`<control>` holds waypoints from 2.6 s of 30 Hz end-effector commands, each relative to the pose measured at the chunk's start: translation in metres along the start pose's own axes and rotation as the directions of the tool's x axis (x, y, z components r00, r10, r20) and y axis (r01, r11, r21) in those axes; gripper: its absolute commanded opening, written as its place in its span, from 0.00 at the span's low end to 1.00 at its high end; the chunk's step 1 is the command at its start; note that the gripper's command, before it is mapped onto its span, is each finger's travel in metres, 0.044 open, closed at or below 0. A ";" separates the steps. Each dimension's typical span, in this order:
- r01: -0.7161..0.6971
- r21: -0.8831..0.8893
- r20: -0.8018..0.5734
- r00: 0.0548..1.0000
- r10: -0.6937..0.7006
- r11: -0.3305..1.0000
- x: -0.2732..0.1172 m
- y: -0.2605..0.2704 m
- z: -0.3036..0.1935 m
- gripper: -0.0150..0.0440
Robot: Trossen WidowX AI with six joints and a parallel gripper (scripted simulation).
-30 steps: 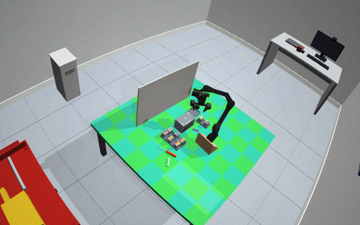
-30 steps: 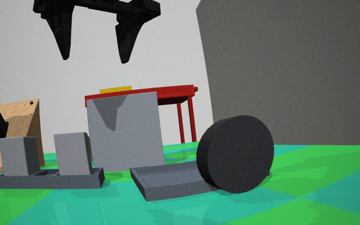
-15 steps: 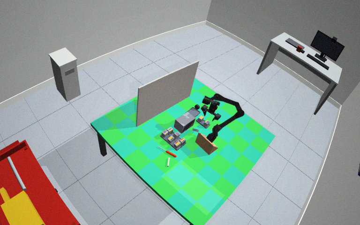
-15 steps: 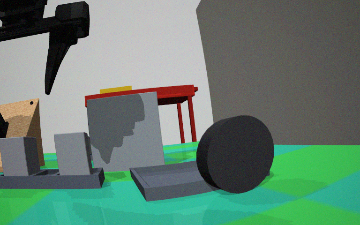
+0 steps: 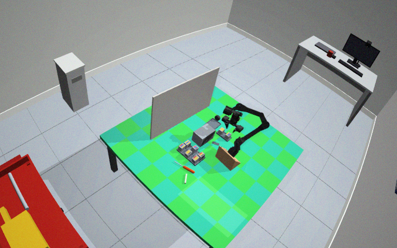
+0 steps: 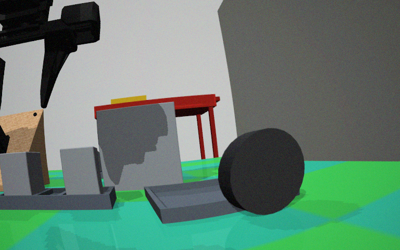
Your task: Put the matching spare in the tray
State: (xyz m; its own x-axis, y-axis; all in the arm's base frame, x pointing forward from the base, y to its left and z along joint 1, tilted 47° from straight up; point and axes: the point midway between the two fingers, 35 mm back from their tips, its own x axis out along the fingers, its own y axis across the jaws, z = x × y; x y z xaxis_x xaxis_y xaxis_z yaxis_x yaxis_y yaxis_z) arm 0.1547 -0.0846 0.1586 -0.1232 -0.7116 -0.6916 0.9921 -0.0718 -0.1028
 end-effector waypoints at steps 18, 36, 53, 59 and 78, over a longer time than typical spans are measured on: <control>-0.005 -0.002 -0.007 1.000 0.005 1.000 0.032 0.003 -0.001 0.76; -0.005 -0.001 -0.001 1.000 0.005 1.000 0.060 0.002 0.000 0.76; -0.002 0.002 0.003 1.000 0.002 1.000 0.077 0.000 0.002 0.67; -0.002 0.002 0.003 1.000 0.002 1.000 0.077 0.000 0.002 0.51; -0.003 0.002 0.000 1.000 0.003 1.000 0.072 0.001 0.001 0.25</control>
State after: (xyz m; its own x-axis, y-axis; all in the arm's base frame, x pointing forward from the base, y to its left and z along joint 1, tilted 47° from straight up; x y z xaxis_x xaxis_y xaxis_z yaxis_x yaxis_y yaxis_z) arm 0.1445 -0.1392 0.1071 -0.1244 -0.7134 -0.6897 0.9920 -0.0730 -0.1034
